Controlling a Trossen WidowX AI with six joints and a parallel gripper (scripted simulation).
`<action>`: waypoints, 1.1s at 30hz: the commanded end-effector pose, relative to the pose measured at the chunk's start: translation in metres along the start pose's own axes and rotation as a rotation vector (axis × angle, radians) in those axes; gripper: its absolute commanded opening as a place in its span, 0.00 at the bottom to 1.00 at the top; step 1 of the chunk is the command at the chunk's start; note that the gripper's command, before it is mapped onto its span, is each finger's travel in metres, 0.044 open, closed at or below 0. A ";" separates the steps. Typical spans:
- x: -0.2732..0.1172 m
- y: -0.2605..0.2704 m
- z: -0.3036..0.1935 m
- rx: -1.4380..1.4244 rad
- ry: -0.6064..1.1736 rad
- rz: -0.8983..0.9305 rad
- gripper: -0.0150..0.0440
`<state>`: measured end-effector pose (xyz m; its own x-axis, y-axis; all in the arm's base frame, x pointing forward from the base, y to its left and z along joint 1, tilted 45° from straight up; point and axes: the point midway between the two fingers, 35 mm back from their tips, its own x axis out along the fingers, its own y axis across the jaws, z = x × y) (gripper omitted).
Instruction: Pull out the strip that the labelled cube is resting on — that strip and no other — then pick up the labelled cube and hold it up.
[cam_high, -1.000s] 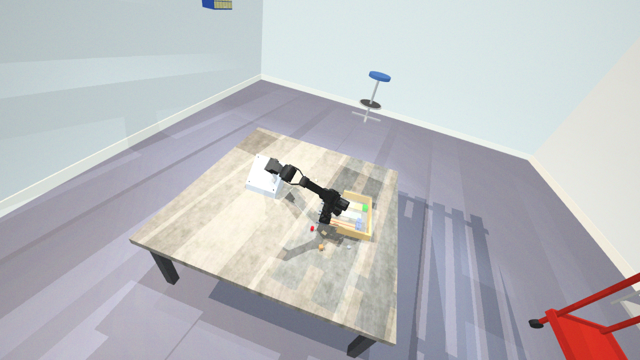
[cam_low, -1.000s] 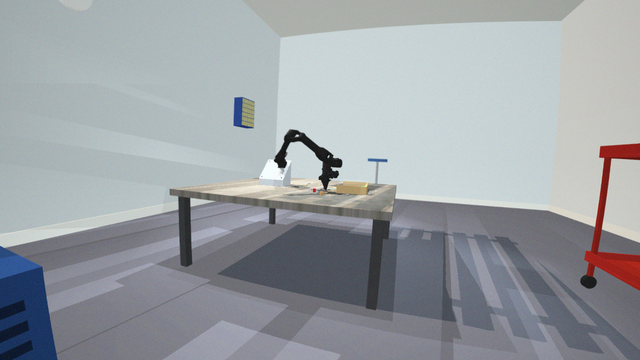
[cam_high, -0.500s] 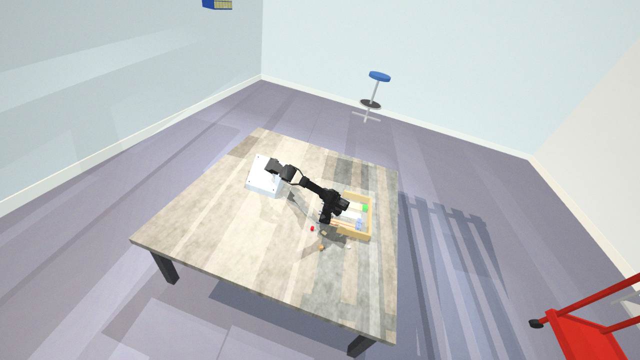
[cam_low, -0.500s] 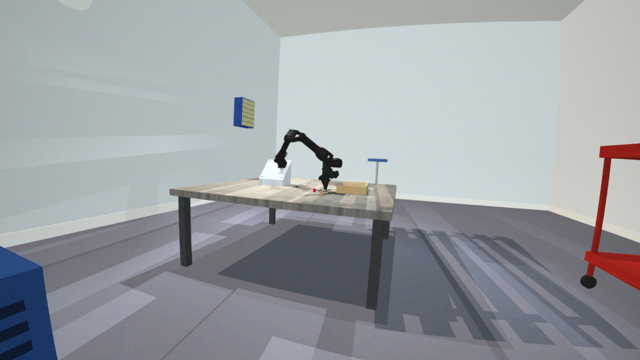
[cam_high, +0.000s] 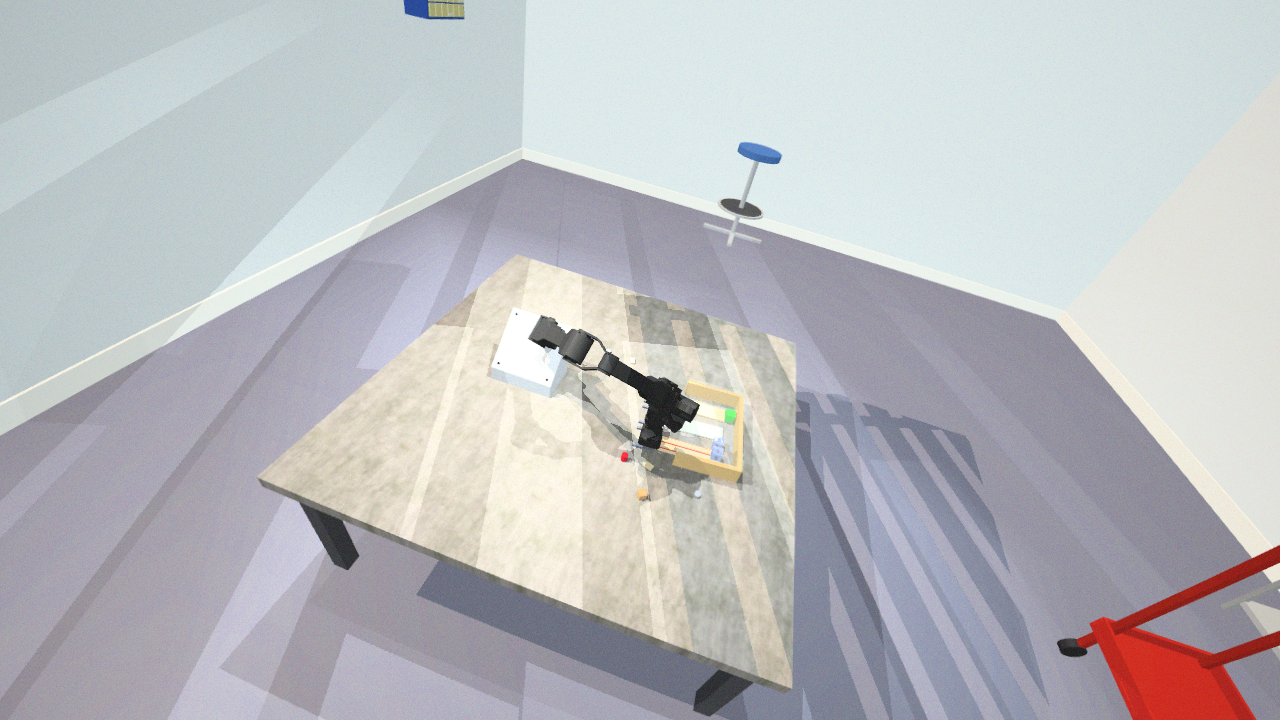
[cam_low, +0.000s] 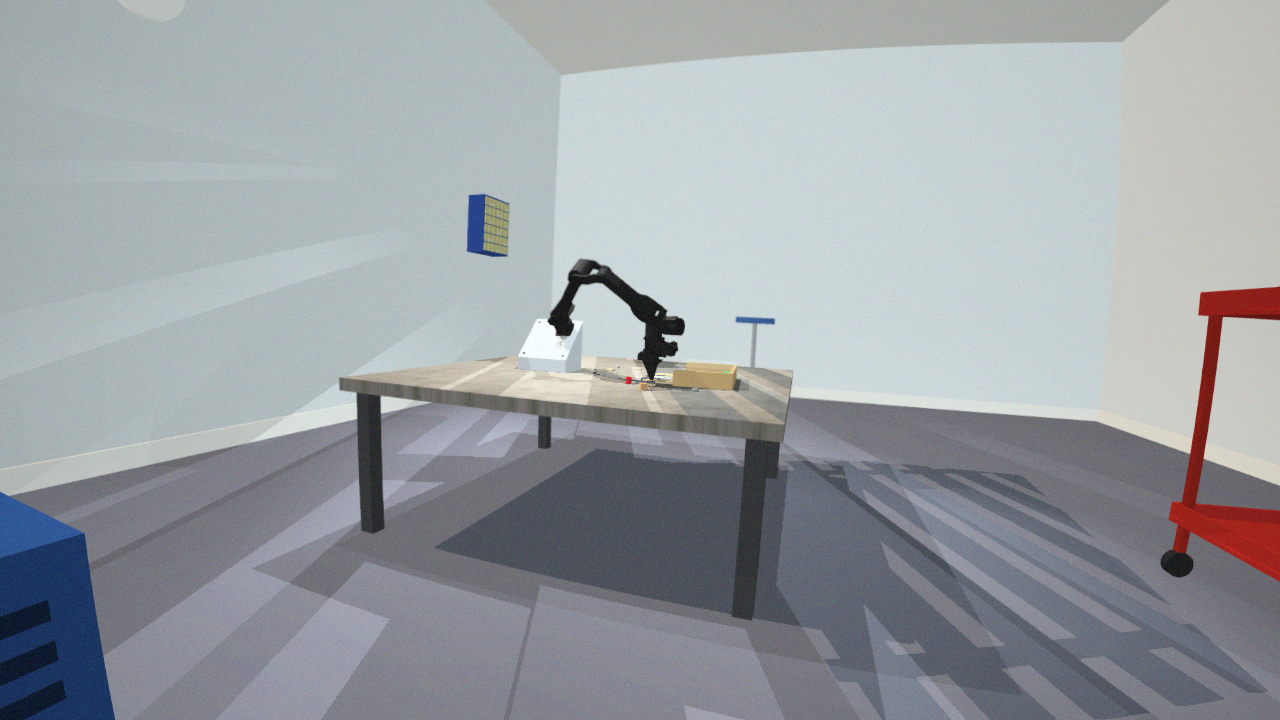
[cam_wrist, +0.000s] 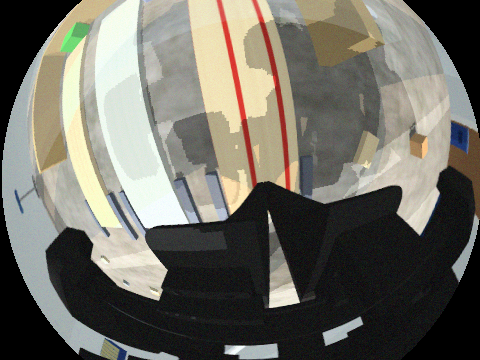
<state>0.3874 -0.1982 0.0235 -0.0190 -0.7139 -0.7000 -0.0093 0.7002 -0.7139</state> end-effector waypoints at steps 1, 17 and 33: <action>0.002 0.000 -0.002 0.001 0.000 0.004 0.25; 0.003 0.000 -0.027 0.000 0.002 0.004 0.25; 0.004 0.000 -0.051 -0.002 0.003 0.004 0.25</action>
<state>0.3458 -0.1984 0.0248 -0.0078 -0.7151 -0.6990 -0.0061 0.6991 -0.7150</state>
